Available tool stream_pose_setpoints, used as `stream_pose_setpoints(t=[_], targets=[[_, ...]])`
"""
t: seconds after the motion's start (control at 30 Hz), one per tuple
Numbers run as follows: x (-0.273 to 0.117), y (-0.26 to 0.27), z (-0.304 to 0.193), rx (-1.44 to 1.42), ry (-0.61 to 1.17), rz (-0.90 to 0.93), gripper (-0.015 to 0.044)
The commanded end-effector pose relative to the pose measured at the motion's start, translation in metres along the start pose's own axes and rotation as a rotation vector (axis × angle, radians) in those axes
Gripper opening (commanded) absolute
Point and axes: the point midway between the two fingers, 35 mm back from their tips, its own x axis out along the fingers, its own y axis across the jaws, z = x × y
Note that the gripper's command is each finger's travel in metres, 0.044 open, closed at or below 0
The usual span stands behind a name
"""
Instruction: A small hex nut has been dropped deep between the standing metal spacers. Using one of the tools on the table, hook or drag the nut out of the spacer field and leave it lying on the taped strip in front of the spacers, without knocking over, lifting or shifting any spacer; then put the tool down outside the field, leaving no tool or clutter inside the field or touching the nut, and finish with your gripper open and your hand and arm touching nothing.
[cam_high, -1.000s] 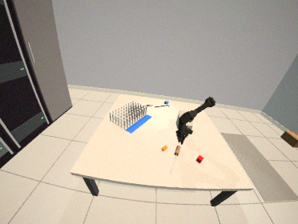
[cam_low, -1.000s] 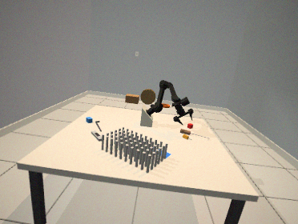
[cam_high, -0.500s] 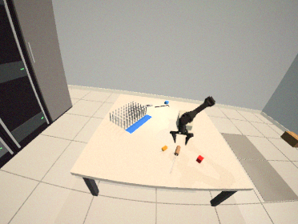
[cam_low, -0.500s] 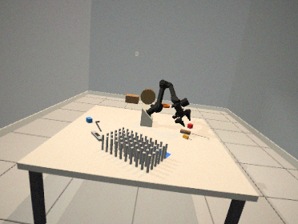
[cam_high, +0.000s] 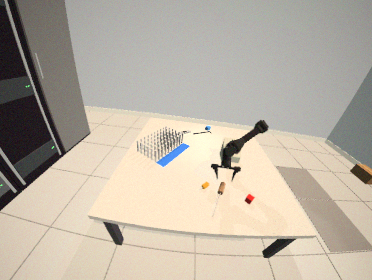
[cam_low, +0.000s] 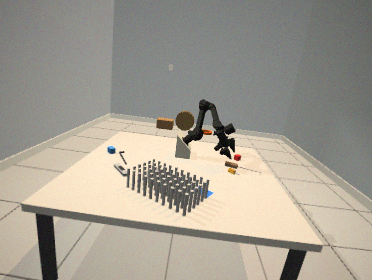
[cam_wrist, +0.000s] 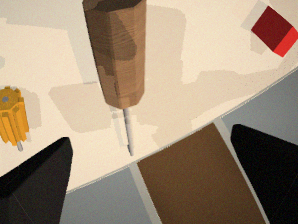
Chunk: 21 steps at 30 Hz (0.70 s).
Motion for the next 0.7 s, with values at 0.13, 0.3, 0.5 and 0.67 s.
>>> stream_pose_setpoints(t=[0.13, 0.3, 0.5, 0.67], targets=[[0.0026, -0.0010, -0.0011, -0.016, -0.016, 0.027, 0.0440], [0.0079, -0.0064, -0.0036, -0.078, -0.085, 0.122, 0.0440], [0.0079, -0.0064, -0.0036, -0.078, -0.085, 0.122, 0.0387], [0.0079, -0.0064, -0.0036, -0.078, -0.085, 0.122, 0.0280]])
